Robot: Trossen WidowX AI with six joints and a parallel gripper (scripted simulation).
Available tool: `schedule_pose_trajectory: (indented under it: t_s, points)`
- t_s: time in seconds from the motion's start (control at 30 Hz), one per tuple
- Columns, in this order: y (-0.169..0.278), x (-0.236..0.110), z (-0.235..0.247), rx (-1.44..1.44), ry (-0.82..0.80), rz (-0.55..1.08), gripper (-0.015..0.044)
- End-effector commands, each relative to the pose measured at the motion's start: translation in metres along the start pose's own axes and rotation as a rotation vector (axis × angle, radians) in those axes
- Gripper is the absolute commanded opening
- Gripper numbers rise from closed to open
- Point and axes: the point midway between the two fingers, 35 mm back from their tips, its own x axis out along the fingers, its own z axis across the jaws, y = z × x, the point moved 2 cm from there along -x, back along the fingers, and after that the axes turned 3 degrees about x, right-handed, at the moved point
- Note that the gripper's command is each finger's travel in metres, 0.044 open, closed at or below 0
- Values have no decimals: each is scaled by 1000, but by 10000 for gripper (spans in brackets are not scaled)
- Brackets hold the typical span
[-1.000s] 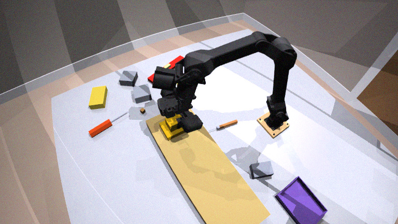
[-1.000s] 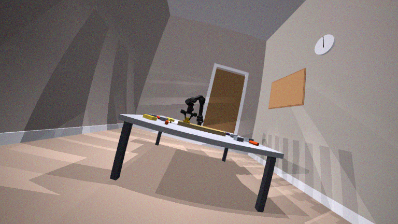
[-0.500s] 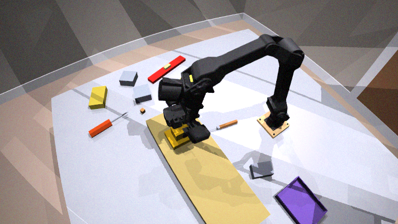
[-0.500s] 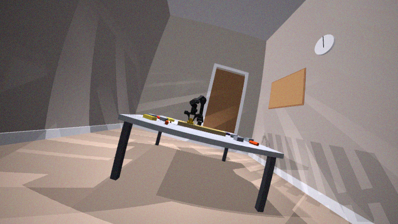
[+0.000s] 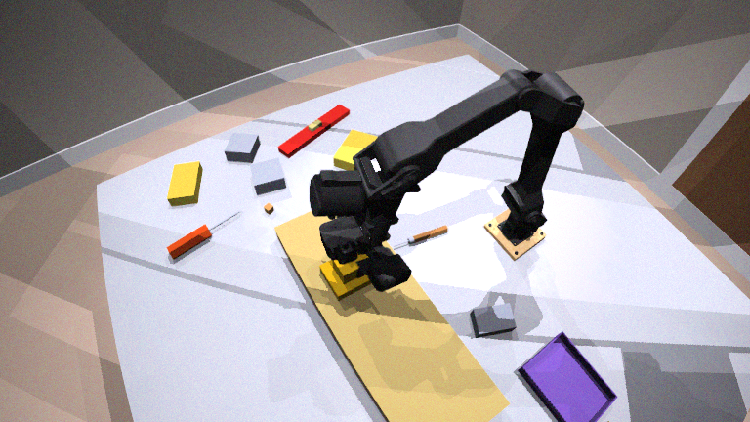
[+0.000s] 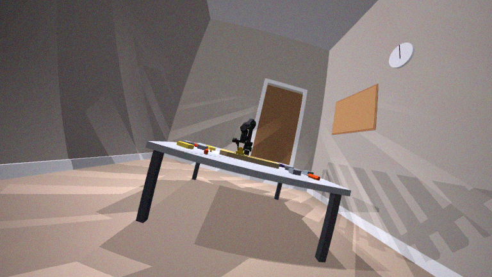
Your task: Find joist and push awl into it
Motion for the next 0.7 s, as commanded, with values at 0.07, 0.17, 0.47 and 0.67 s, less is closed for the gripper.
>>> schedule_pose_trajectory:
  t_s: [0.07,0.17,0.47,0.67]
  points:
    - [3,1,20,1,-4,4,0]
    - [4,1,28,1,-4,4,0]
    - [5,1,54,2,-7,4,0]
    - [6,1,70,2,-8,4,0]
